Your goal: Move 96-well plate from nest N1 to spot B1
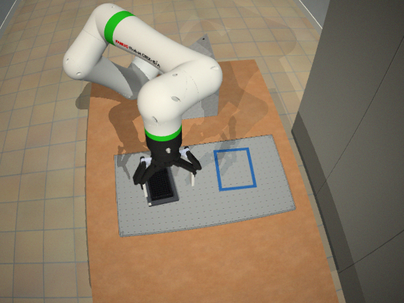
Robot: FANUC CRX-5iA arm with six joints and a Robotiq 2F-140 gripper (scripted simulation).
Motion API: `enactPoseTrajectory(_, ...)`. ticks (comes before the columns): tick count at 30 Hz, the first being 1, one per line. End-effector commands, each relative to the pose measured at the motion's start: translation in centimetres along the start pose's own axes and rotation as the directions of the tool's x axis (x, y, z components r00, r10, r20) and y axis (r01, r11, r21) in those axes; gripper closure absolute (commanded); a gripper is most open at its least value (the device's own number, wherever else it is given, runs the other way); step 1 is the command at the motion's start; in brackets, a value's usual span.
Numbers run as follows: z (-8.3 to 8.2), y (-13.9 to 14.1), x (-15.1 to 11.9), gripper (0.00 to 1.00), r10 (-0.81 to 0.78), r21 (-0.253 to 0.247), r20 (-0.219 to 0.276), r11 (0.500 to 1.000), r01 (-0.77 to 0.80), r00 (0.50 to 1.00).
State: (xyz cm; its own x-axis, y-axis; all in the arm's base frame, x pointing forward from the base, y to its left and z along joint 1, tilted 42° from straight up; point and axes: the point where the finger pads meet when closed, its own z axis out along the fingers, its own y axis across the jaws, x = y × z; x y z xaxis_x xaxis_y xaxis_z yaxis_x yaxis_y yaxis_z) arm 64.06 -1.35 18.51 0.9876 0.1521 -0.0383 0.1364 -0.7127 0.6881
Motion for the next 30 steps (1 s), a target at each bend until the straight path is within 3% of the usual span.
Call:
enactPoseTrajectory(1,1.2,0.3,-1.0,0.00,0.007,0.002,0.008,1.000,-0.007,1.000)
enactPoseTrajectory(30,9.9,1.1,-9.6,0.00,0.033,0.022,0.056,0.999,-0.034,0.998)
